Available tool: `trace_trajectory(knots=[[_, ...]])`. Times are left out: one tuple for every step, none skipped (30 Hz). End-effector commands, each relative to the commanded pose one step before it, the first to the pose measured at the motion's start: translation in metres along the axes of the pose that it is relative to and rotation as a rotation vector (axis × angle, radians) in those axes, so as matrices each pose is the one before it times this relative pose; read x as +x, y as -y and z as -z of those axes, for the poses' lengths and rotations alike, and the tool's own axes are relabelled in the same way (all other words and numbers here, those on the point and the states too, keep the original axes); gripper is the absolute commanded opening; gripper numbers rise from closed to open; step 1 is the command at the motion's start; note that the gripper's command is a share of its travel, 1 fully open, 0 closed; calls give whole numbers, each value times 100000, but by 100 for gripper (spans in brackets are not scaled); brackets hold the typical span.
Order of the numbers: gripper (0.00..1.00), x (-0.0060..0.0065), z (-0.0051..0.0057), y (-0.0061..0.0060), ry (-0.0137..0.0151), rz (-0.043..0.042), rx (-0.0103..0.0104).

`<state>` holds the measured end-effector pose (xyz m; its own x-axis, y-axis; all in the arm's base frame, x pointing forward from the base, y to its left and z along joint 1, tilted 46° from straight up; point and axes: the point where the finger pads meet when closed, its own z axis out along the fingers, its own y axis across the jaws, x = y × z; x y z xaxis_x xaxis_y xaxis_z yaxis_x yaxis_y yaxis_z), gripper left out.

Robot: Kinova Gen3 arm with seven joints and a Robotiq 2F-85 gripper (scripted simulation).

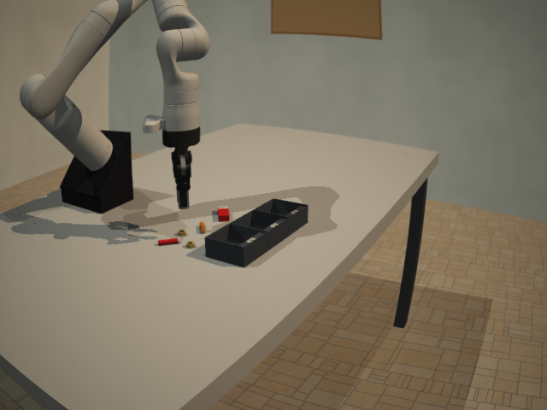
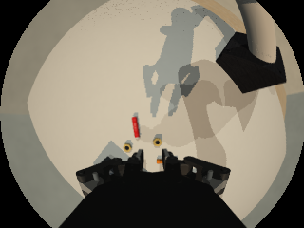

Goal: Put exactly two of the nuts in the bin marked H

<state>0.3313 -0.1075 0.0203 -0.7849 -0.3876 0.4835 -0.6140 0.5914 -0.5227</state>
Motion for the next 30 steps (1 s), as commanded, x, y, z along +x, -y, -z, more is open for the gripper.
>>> trace_trajectory(knots=[[31,551,544,-1060,-43,-7867,1693],[31,0,0,0,0,-5000,0],[31,0,0,0,0,-5000,0],[31,0,0,0,0,-5000,0],[31,0,0,0,0,-5000,0],[31,0,0,0,0,-5000,0],[31,0,0,0,0,-5000,0],[31,0,0,0,0,-5000,0],[31,0,0,0,0,-5000,0],[31,0,0,0,0,-5000,0],[31,0,0,0,0,-5000,0],[31,0,0,0,0,-5000,0],[31,0,0,0,0,-5000,0],[31,0,0,0,0,0,0],[31,0,0,0,0,0,0],[31,13,-4,20,2,-4199,-1],[31,3,2,13,-1,0,0],[31,-1,2,9,-1,0,0],[31,-2,1,5,0,0,0],[31,0,0,6,1,1,-2],[31,-2,1,-3,-1,0,1],[31,-1,0,-3,0,0,1],[31,-1,0,-4,0,0,0],[31,-1,0,-4,0,0,0],[31,-1,0,-4,0,0,0],[31,-1,0,-4,0,0,0],[31,2,8,1,-2,-28,-50],[31,0,-2,-2,-1,5,5],[31,-5,-7,-9,4,23,45],[31,-1,0,-3,0,0,0]])
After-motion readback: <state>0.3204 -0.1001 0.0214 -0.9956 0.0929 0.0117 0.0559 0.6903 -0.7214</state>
